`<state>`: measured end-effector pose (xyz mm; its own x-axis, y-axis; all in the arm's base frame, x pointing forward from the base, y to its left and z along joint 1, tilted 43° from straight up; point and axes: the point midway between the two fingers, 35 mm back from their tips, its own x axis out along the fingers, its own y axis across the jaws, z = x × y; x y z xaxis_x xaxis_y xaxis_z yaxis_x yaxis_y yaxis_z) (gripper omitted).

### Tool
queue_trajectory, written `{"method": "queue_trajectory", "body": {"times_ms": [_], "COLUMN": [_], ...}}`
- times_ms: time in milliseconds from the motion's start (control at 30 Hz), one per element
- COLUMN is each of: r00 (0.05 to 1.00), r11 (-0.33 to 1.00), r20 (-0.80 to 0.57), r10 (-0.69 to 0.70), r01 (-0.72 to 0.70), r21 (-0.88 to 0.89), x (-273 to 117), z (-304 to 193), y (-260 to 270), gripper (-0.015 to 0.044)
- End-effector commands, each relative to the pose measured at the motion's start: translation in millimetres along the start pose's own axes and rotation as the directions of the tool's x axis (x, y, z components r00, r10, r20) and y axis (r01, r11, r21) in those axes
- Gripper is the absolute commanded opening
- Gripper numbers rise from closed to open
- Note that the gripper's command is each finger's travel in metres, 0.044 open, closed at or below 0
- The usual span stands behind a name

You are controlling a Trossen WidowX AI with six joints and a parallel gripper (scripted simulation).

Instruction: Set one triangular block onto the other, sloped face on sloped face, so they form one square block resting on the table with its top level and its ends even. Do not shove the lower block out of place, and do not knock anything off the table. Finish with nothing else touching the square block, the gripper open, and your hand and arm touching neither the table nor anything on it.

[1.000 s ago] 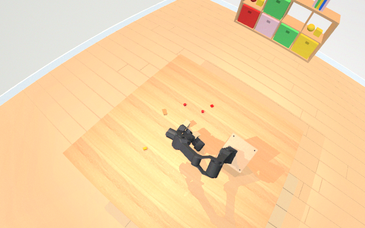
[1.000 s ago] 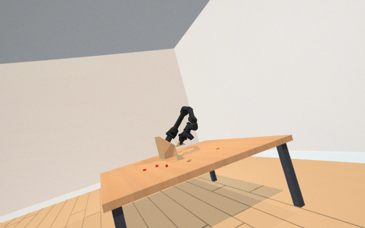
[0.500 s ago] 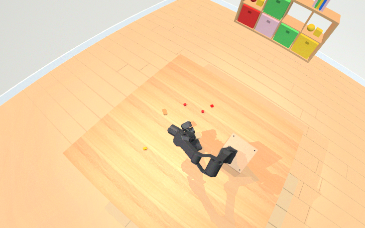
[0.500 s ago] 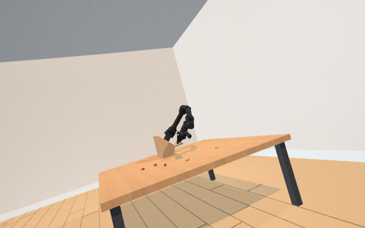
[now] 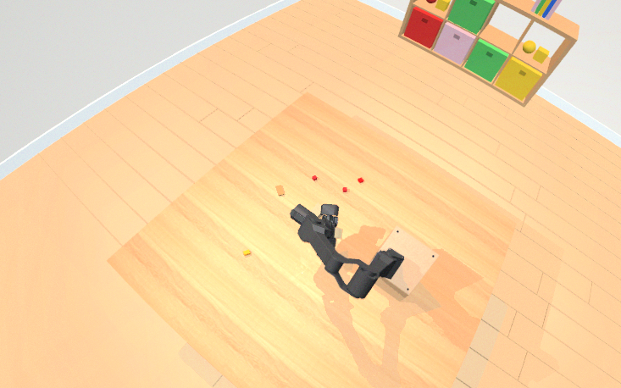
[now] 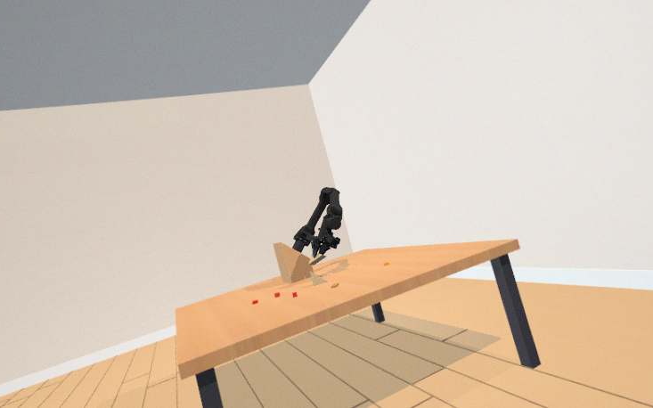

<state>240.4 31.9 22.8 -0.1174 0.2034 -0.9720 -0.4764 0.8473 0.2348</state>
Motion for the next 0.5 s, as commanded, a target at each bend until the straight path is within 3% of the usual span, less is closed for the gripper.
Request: {"method": "queue_trajectory", "body": {"times_ms": [0, 467], "r00": [0.999, 0.988], "r11": [0.99, 0.81], "r20": [0.013, 0.072], "r10": [0.034, 0.134], "r01": [-0.036, -0.151], "r21": [0.135, 0.566], "x": [2.2, 4.1], "z": [-1.6, -4.0], "y": [-0.6, -2.8], "gripper": [0.0, 0.0]}}
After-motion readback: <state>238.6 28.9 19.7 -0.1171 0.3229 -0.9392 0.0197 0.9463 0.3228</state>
